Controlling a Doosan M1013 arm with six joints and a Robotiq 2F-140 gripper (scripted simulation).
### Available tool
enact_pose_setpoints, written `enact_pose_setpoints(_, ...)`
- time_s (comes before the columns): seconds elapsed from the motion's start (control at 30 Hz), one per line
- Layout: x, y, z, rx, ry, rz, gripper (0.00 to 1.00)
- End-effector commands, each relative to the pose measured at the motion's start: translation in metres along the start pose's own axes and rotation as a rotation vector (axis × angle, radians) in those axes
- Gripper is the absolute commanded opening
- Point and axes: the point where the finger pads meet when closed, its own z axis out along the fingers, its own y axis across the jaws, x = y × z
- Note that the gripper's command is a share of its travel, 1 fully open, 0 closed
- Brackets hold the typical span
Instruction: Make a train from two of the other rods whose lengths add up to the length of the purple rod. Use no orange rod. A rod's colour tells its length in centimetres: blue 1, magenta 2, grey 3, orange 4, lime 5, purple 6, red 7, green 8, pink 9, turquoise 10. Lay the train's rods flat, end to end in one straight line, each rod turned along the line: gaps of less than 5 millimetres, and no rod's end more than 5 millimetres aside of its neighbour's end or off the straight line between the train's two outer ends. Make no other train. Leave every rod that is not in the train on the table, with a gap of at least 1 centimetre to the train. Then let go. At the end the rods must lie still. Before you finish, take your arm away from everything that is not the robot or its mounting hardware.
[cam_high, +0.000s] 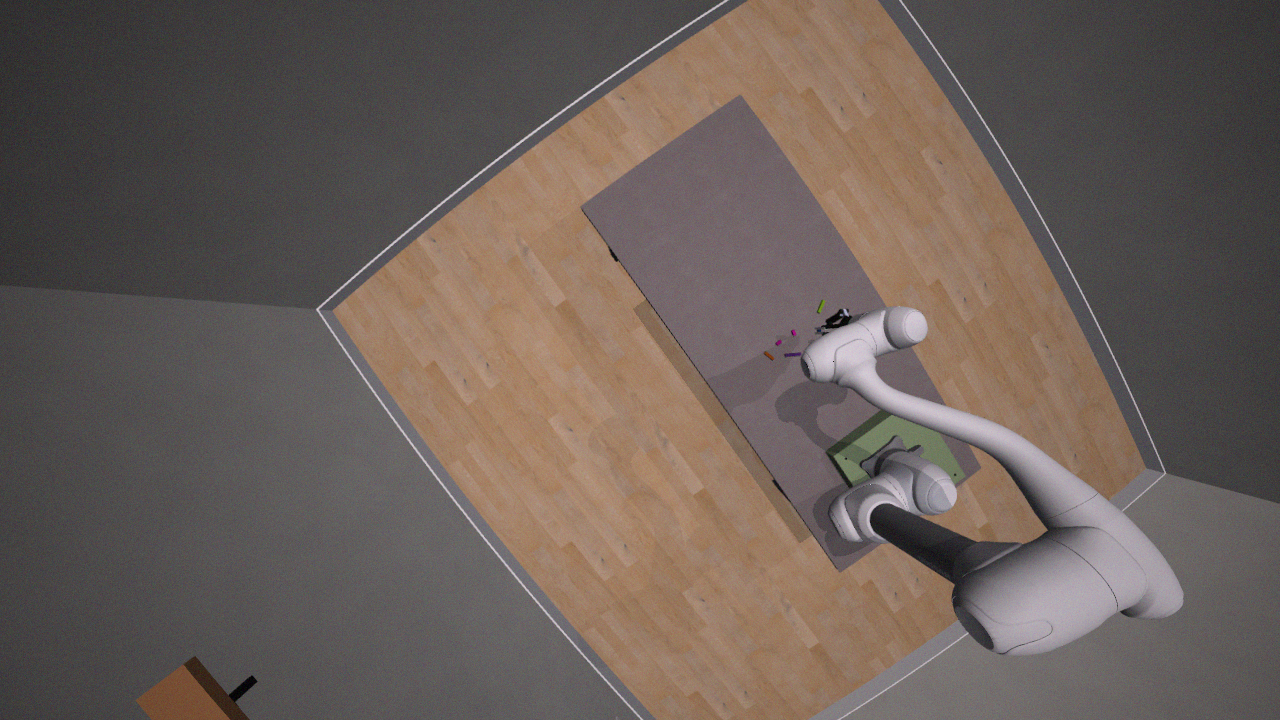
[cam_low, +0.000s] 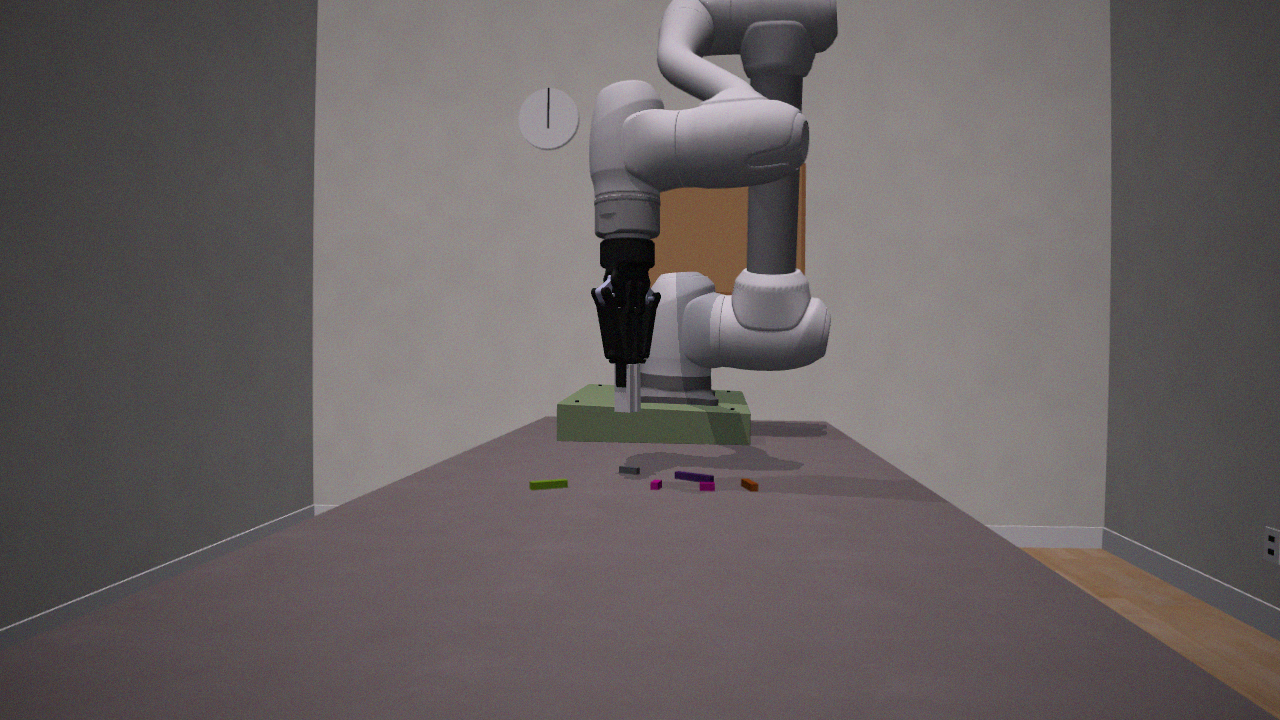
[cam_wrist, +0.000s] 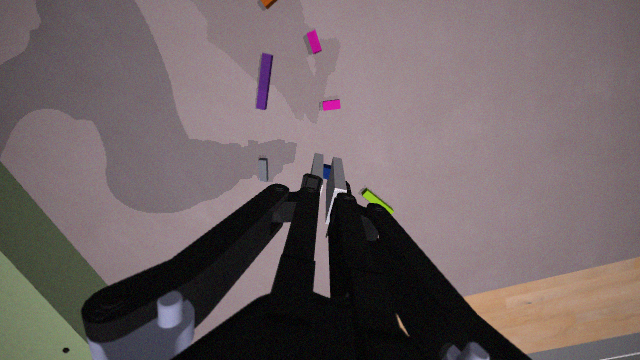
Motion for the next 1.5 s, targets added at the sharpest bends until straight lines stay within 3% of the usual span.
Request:
enact_pose_setpoints(0.0,-0.003,-0.007,0.0,-0.005,-0.009,0.167,0.03)
enact_pose_setpoints(0.07,-0.003,-0.007,0.0,-0.005,-0.009,0.167,0.03)
enact_pose_setpoints(0.1,-0.005,-0.011,0.0,-0.006,-0.009,0.264,0.03)
enact_pose_setpoints(0.83,-0.017,-0.04,0.0,-0.008,-0.006,0.951,0.03)
enact_pose_setpoints(1.47,-0.018,-0.041,0.001,-0.008,-0.006,0.976,0.03)
